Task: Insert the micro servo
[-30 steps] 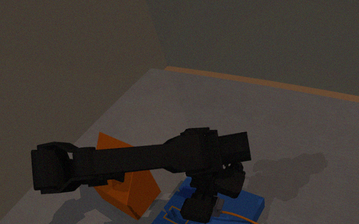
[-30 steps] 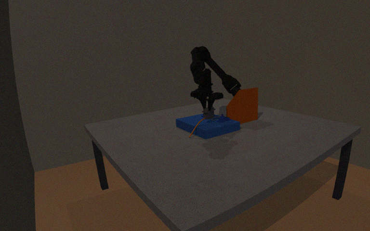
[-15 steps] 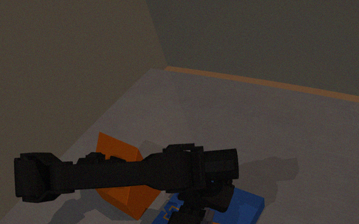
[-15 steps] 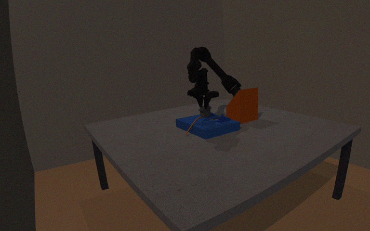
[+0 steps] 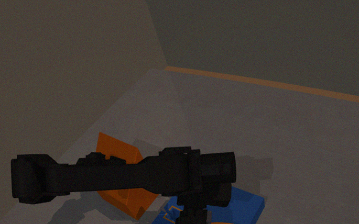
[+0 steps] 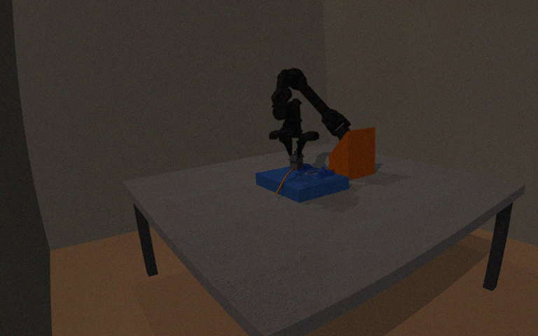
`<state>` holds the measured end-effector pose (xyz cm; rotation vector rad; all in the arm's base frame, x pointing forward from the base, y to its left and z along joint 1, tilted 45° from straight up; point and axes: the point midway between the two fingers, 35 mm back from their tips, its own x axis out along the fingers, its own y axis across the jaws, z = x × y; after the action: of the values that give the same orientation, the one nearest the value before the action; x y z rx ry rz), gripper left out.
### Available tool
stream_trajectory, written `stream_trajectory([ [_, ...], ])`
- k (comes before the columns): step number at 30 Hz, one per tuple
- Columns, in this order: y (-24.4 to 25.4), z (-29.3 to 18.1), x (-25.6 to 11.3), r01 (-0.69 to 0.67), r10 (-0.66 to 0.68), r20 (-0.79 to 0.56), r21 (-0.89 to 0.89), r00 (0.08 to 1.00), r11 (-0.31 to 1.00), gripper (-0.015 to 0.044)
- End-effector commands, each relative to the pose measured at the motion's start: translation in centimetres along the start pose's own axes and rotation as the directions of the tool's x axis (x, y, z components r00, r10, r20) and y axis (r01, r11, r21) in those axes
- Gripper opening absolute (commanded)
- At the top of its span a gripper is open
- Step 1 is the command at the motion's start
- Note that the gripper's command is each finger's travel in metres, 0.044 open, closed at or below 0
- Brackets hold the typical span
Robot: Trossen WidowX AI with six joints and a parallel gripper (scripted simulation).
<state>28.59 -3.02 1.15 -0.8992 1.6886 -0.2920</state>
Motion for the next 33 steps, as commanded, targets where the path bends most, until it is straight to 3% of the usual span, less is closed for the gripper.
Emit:
stream_trajectory([
  [1,-0.15,-0.05,-0.1,0.004,-0.004,0.002,-0.153,1.0,0.988,0.0],
  [16,-0.15,-0.05,-0.1,0.005,-0.004,0.002,-0.624,1.0,0.782,0.0],
  [33,-0.14,-0.05,-0.1,0.003,-0.004,0.002,-0.953,1.0,0.304,0.0],
])
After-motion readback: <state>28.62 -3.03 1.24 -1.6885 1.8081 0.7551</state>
